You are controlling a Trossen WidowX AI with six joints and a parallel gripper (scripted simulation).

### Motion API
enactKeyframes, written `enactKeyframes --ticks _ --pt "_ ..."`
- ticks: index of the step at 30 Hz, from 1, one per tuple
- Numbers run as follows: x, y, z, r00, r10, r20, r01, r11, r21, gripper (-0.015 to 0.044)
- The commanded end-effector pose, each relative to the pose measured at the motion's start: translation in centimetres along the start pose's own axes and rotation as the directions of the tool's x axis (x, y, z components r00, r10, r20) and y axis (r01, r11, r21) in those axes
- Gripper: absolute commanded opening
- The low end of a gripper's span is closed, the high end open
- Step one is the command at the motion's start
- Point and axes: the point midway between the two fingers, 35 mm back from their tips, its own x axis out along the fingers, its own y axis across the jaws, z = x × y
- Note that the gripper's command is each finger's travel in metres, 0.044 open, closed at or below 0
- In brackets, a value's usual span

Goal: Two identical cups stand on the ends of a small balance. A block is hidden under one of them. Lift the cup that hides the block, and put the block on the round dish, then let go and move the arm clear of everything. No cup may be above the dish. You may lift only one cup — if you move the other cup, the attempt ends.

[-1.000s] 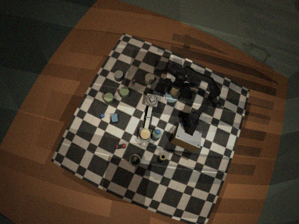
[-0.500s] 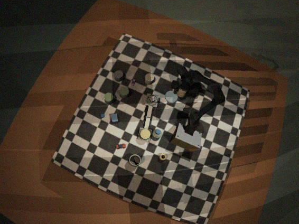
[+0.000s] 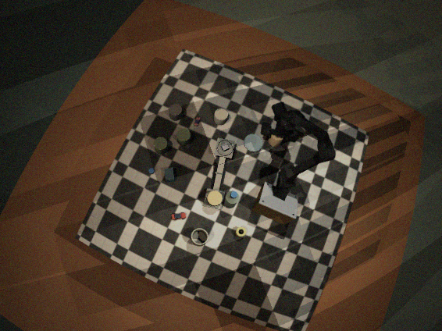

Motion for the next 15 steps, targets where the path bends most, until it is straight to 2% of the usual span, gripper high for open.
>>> enactKeyframes --ticks 1,7,15 --pt "1.1 -0.1 -0.1 1.000 0.005 0.003 -0.005 1.000 -0.002 0.0000" --pt "3.5 -0.2 -0.1 1.000 0.004 0.005 -0.004 1.000 -0.003 0.0000" --pt "3.8 -0.2 -0.1 1.000 0.004 0.005 -0.004 1.000 -0.003 0.0000"
